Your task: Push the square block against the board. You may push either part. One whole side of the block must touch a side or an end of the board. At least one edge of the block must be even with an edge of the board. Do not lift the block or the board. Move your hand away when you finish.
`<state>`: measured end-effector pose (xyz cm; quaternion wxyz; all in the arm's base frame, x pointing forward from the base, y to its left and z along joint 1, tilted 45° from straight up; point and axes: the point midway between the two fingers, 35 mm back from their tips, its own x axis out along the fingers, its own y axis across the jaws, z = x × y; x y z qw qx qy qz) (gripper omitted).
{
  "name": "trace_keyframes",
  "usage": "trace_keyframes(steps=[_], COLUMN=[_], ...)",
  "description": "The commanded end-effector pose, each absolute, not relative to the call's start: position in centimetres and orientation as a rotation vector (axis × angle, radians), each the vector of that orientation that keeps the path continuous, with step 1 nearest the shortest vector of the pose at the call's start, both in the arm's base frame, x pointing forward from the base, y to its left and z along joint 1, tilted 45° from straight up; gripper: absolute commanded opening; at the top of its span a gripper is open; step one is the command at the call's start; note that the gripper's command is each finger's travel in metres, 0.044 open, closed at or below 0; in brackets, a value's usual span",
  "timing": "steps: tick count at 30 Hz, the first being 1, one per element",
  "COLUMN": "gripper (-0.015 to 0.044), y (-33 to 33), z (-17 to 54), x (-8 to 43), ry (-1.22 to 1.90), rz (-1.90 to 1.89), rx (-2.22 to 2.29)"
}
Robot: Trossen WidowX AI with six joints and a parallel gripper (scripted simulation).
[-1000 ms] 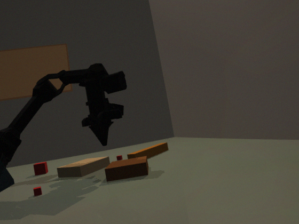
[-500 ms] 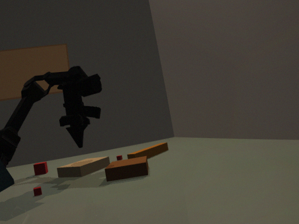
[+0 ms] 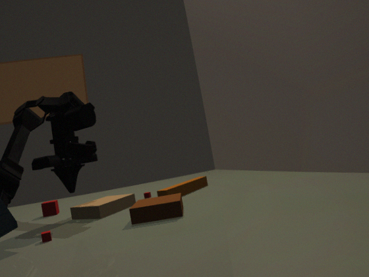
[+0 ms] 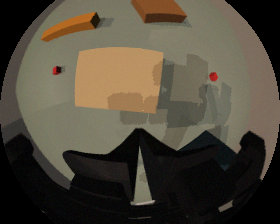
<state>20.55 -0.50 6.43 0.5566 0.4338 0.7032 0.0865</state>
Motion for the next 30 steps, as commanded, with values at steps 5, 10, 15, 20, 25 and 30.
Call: trace_keyframes(steps=[5, 10, 15, 20, 25, 30], gripper=[0.0, 0.0, 0.0, 0.0, 0.0, 0.0], y=[0.2, 3.7, 3.8, 3.7, 3.5, 3.3], z=[6.0, 2.6, 2.5, 2.4, 2.3, 2.1], x=[19.1, 19.0, 19.0, 19.3, 19.8, 20.2], ry=[1.688, 1.687, 1.687, 1.687, 1.686, 1.686], rz=[0.131, 0.133, 0.134, 0.134, 0.134, 0.134], rx=[1.09, 1.092, 1.092, 1.092, 1.092, 1.091])
